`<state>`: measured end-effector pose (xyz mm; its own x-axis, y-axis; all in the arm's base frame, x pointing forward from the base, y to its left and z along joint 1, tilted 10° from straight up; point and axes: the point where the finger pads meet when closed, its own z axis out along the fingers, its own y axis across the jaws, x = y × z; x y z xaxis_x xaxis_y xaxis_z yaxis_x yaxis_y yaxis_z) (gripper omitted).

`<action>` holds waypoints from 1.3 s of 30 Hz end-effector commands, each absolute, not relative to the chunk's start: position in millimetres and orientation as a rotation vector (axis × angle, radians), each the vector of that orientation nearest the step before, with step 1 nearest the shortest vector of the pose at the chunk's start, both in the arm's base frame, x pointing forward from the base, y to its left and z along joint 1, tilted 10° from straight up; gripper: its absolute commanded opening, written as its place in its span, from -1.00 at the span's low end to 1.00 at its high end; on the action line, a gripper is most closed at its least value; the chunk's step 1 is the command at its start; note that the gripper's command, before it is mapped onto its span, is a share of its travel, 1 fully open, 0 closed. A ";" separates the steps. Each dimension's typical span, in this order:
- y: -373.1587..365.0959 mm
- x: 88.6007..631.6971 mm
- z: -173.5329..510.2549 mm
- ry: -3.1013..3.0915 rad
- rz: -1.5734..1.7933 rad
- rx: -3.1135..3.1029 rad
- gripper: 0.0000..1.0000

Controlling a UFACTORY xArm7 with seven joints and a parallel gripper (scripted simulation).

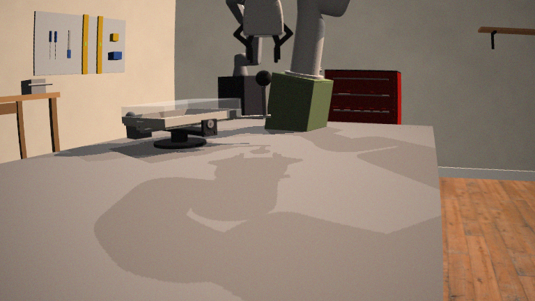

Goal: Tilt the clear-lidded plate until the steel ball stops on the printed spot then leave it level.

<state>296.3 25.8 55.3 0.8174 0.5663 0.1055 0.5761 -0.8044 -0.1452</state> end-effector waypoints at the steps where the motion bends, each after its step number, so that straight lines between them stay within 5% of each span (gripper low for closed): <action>1: 25.8 297.3 53.4 -0.896 -0.088 -2.831 0.22; 39: 29.1 298.4 32.4 -0.896 -0.088 -2.831 0.22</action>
